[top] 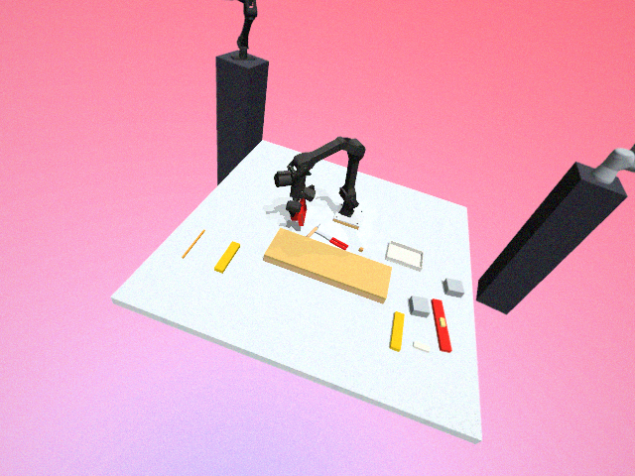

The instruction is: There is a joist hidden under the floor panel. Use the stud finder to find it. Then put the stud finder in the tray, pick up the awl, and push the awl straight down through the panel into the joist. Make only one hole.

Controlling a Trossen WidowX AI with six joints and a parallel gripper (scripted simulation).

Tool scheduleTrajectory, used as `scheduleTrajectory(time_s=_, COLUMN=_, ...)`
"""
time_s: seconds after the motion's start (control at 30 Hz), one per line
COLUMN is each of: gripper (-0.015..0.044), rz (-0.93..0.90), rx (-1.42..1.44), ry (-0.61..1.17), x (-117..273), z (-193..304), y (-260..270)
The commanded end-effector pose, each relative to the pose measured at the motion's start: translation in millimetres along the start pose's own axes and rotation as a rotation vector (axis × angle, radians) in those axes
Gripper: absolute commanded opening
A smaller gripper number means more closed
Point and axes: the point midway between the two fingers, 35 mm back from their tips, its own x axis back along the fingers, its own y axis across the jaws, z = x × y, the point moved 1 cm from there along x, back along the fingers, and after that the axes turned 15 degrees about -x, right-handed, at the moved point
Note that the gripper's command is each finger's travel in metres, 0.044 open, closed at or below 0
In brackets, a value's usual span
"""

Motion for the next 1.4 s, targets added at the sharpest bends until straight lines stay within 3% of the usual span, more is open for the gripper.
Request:
scheduleTrajectory(time_s=0.0, gripper=0.0000, rz=0.008, rx=-0.001, ry=0.028, x=1.4, z=-0.6, y=0.1)
scheduleTrajectory(time_s=1.37, gripper=0.0000, rz=0.059, rx=0.000, ry=0.223, x=-1.5, z=-8.2, y=1.9)
